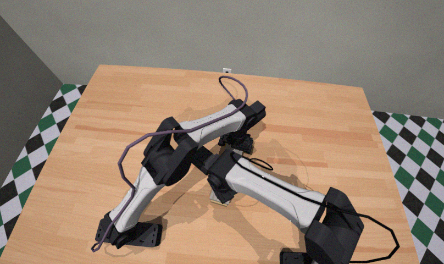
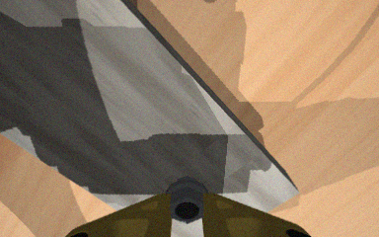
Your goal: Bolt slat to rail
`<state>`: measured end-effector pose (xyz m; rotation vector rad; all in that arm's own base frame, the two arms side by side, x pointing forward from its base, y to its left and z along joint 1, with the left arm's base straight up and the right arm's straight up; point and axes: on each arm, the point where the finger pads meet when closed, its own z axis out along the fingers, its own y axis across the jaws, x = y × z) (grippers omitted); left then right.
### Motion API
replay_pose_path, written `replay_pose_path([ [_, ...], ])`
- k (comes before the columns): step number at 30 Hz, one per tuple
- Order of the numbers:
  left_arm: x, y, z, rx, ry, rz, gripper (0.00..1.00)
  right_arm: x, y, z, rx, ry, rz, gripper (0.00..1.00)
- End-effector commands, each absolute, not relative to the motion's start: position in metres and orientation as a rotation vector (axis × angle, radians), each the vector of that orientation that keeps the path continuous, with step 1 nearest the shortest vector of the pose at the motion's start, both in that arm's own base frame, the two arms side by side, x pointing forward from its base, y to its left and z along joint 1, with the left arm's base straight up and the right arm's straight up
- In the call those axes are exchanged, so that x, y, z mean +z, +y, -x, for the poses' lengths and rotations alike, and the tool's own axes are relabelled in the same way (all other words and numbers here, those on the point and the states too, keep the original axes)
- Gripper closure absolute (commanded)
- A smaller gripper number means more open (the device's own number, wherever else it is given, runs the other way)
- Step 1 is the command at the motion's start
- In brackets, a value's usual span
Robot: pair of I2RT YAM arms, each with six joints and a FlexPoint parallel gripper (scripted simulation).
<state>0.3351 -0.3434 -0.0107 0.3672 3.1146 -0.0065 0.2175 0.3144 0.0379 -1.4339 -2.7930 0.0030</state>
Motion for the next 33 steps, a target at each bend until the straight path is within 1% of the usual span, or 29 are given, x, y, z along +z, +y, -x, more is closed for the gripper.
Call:
replay_pose_path([
  [1,-0.0041,-0.3452,-0.3377,-0.023,3.101,-0.365,0.33,0.0470,0.3125,-0.2195,-0.041,-2.785,1.459,0.86],
  [10,-0.0041,-0.3452,-0.3377,-0.023,3.101,-0.365,0.33,0.0425,0.3139,-0.2195,-0.020,-2.790,1.448,0.86],
  [12,-0.0038,-0.3453,-0.3380,-0.025,3.099,-0.364,0.33,0.0422,0.3159,-0.2202,-0.021,-2.793,1.442,0.64],
  [28,-0.0038,-0.3453,-0.3380,-0.025,3.099,-0.364,0.33,0.0422,0.3159,-0.2202,-0.021,-2.793,1.442,0.64],
  [30,-0.0038,-0.3453,-0.3380,-0.025,3.099,-0.364,0.33,0.0429,0.3159,-0.2202,-0.021,-2.837,1.355,0.64],
  [32,-0.0038,-0.3453,-0.3380,-0.025,3.099,-0.364,0.33,0.0447,0.3158,-0.2200,-0.021,-2.933,1.135,0.64],
  [33,-0.0038,-0.3453,-0.3380,-0.025,3.099,-0.364,0.33,0.0447,0.3158,-0.2200,-0.021,-2.933,1.135,0.64],
])
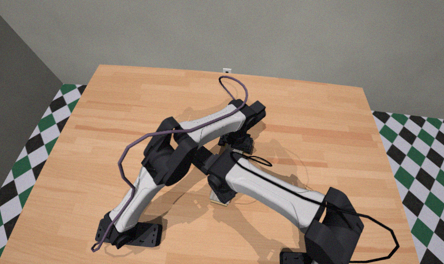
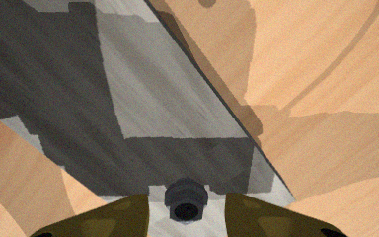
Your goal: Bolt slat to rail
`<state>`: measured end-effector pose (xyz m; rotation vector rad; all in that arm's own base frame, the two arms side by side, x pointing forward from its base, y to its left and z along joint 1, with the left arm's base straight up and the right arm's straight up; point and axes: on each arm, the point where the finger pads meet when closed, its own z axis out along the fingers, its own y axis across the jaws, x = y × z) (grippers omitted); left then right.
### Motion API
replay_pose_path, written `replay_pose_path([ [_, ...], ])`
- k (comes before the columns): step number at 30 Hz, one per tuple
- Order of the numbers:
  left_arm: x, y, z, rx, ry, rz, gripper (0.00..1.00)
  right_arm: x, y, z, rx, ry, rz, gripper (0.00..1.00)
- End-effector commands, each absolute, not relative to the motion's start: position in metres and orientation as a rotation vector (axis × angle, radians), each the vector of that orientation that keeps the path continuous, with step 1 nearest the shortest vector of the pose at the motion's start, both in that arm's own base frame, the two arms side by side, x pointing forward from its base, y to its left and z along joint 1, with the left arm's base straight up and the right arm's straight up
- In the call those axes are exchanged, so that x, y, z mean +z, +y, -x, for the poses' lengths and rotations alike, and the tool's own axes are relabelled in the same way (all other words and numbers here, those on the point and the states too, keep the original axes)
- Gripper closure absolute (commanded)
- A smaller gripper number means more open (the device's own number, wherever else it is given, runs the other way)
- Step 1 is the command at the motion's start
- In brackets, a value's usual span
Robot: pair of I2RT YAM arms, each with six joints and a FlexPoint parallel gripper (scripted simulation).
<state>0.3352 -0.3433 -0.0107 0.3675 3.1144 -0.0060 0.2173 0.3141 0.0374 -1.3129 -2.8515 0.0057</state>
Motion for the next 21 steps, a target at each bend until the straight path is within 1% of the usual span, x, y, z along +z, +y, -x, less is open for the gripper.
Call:
replay_pose_path([
  [1,-0.004,-0.345,-0.338,-0.025,3.099,-0.364,0.33,0.045,0.316,-0.220,-0.021,-2.933,1.135,0.64],
  [6,-0.004,-0.345,-0.338,-0.025,3.099,-0.364,0.33,0.050,0.317,-0.221,-0.030,-3.107,0.518,0.64],
  [16,-0.004,-0.345,-0.338,-0.025,3.099,-0.364,0.33,0.056,0.318,-0.221,-0.036,-3.136,-0.371,0.64],
  [18,-0.004,-0.345,-0.338,-0.025,3.099,-0.364,0.33,0.056,0.318,-0.221,-0.036,-3.136,-0.371,0.64],
  [19,-0.004,-0.345,-0.338,-0.025,3.099,-0.364,0.33,0.056,0.318,-0.221,-0.039,-3.104,-0.594,0.64],
  [21,-0.004,-0.345,-0.338,-0.025,3.099,-0.364,0.33,0.057,0.318,-0.220,-0.035,-3.068,-0.763,0.64],
])
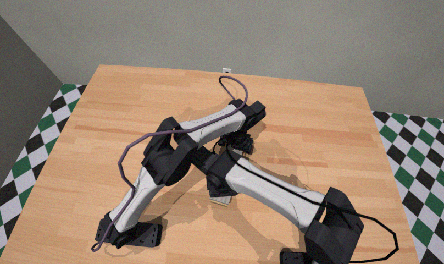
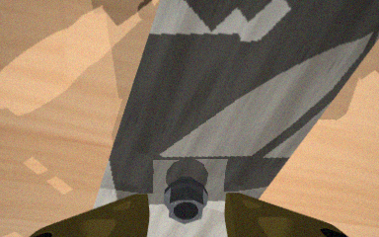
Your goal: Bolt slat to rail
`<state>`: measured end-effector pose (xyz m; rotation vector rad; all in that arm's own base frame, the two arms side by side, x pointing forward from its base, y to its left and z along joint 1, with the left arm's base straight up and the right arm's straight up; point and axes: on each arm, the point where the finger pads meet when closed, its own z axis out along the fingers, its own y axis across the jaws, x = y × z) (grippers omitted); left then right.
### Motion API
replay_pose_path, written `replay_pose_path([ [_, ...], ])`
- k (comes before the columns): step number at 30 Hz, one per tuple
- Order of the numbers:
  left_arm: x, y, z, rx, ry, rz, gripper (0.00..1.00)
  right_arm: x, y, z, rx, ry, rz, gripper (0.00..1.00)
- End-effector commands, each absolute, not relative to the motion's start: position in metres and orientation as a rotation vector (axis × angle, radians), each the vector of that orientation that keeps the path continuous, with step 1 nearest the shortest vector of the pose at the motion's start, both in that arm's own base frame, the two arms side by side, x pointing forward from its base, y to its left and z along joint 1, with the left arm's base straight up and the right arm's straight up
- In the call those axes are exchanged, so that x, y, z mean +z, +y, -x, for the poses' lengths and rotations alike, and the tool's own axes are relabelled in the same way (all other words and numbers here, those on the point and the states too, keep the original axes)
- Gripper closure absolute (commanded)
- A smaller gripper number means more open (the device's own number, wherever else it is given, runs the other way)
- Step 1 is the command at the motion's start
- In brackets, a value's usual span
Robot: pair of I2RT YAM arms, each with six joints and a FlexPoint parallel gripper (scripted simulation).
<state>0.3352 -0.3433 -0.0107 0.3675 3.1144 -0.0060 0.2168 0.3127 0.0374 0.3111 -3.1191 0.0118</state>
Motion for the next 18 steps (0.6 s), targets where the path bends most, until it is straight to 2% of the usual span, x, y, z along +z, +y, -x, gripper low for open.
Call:
replay_pose_path([
  [1,-0.0038,-0.3453,-0.3380,-0.025,3.099,-0.364,0.33,0.0570,0.3181,-0.2204,-0.034,-3.046,-0.848,0.64],
  [12,-0.0038,-0.3453,-0.3380,-0.025,3.099,-0.364,0.33,0.0580,0.3180,-0.2200,-0.023,-2.644,-1.739,0.64],
  [14,-0.0038,-0.3453,-0.3380,-0.025,3.099,-0.364,0.33,0.0580,0.3180,-0.2200,-0.023,-2.644,-1.739,0.64],
  [18,-0.0038,-0.3453,-0.3380,-0.025,3.099,-0.364,0.33,0.0585,0.3178,-0.2199,-0.017,-2.347,-2.125,0.64],
])
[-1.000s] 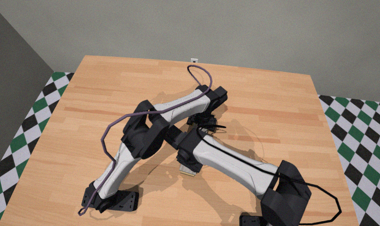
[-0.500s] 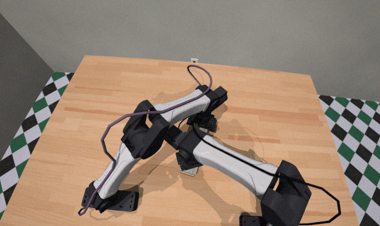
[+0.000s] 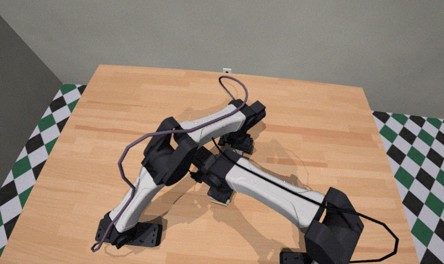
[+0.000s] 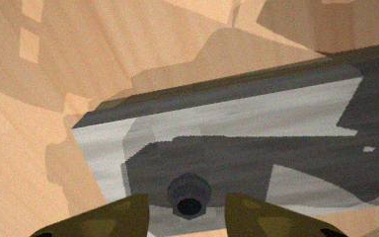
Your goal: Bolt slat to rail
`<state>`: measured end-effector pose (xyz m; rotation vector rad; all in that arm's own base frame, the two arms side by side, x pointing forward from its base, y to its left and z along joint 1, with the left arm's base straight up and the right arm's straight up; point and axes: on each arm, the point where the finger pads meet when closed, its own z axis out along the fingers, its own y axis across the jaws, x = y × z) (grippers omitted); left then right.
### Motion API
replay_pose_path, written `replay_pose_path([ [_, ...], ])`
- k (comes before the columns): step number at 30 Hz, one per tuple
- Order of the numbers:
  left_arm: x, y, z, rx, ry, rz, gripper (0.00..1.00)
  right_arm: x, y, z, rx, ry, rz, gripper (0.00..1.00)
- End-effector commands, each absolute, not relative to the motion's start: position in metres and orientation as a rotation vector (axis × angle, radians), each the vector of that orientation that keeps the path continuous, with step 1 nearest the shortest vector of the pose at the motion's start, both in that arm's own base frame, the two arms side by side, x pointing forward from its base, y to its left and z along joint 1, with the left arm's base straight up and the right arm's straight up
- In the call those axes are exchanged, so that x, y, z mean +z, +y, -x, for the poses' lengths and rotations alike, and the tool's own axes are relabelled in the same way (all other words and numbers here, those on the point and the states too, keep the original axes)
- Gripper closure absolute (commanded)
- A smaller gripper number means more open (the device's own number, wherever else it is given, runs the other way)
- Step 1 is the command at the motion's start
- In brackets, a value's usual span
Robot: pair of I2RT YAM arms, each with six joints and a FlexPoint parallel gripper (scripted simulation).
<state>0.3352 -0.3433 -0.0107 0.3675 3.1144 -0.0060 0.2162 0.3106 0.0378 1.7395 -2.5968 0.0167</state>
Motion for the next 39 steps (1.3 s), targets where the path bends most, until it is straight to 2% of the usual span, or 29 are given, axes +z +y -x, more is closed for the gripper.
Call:
replay_pose_path([
  [1,-0.0038,-0.3453,-0.3380,-0.025,3.099,-0.364,0.33,0.0586,0.3181,-0.2201,-0.017,-2.287,-2.191,0.64],
  [14,-0.0038,-0.3453,-0.3380,-0.025,3.099,-0.364,0.33,0.0595,0.3185,-0.2204,-0.008,-1.430,-2.842,0.64],
  [39,-0.0038,-0.3453,-0.3380,-0.025,3.099,-0.364,0.33,0.0595,0.3186,-0.2205,-0.008,-1.433,-2.840,0.64],
])
